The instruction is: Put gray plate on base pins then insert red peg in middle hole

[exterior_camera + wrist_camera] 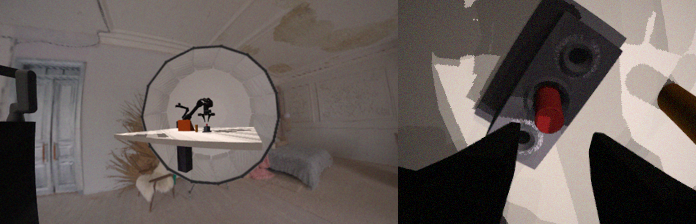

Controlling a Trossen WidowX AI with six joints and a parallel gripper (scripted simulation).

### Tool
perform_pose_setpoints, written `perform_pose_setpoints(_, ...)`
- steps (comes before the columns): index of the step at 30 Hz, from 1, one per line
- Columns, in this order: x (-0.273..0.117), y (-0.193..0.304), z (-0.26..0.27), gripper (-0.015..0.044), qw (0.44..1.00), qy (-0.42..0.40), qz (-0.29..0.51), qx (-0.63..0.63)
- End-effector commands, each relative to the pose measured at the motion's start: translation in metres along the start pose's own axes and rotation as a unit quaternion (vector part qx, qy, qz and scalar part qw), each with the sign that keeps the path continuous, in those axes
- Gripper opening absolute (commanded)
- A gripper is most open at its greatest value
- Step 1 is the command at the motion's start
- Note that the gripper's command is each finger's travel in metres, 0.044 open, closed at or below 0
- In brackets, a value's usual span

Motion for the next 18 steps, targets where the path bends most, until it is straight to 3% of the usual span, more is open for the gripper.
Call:
perform_pose_setpoints(1,-0.003,0.000,0.000,0.0150,1.000,0.000,0.000,-0.004)
perform_pose_setpoints(18,-0.014,0.002,-0.001,0.0150,1.000,0.000,0.000,-0.004)
Point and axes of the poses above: the point midway between the two fingers, 35 mm back from their tips, its own x axis out along the fingers, its own z axis across the jaws, y = z × x, the point moved 5 cm from there along -x, back along the fingers, and after that the axes turned 8 degrees about x, right-handed, at the moved point
